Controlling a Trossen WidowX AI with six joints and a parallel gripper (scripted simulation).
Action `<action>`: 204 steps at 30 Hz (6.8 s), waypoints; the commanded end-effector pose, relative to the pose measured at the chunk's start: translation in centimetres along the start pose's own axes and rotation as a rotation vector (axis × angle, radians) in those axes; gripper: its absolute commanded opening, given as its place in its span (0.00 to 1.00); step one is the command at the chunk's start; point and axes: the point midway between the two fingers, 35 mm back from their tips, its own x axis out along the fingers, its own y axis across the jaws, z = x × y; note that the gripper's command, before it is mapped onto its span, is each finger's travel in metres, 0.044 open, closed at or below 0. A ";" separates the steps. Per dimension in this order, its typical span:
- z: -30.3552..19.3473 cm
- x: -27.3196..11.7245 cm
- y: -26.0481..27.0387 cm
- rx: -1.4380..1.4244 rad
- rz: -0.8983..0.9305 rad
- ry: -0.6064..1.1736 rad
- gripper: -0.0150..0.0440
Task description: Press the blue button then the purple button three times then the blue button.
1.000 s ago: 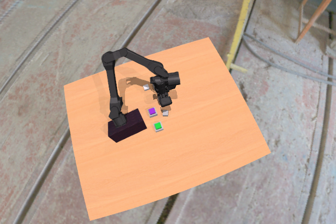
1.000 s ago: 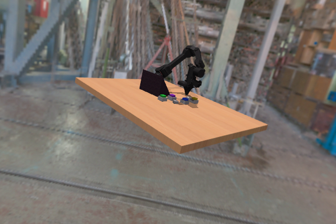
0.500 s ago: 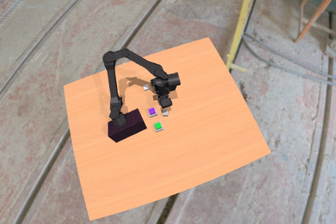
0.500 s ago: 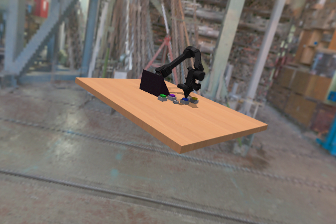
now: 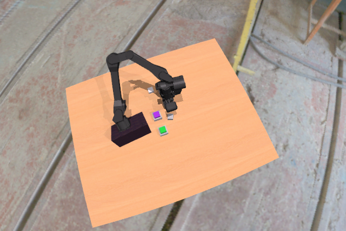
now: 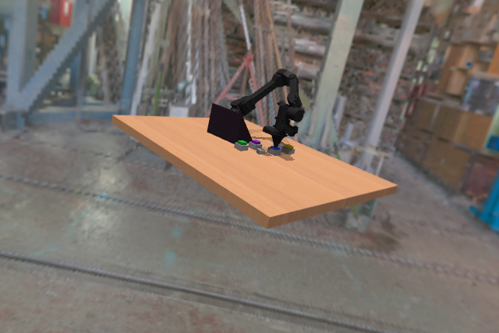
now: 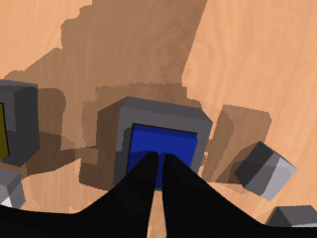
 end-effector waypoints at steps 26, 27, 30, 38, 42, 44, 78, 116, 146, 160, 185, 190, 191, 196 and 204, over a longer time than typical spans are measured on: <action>-0.1 -9.3 -0.1 0.010 -0.001 0.005 0.29; -0.1 -9.3 -0.1 0.010 -0.001 0.005 0.29; -0.1 -9.3 -0.1 0.010 -0.001 0.005 0.29; -3.4 -9.5 -2.6 0.052 -0.010 0.005 0.29; -7.2 -9.5 -4.8 0.028 -0.008 0.008 0.29; -8.2 -9.4 -5.3 0.017 -0.005 0.009 0.29; -8.5 -0.7 -5.4 0.013 -0.001 0.008 0.29; -8.5 -3.2 -5.4 0.013 -0.001 0.008 0.29; -8.6 0.1 -5.3 0.012 0.000 0.008 0.29; -8.6 0.1 -5.3 0.012 0.000 0.008 0.29; -8.5 -1.7 -5.4 0.013 -0.002 0.008 0.29; -8.5 -0.9 -5.4 0.013 -0.001 0.008 0.29; -8.5 -0.7 -5.4 0.013 -0.001 0.008 0.29; -8.6 0.0 -5.3 0.012 0.000 0.008 0.29; -8.6 0.1 -5.3 0.012 0.000 0.008 0.29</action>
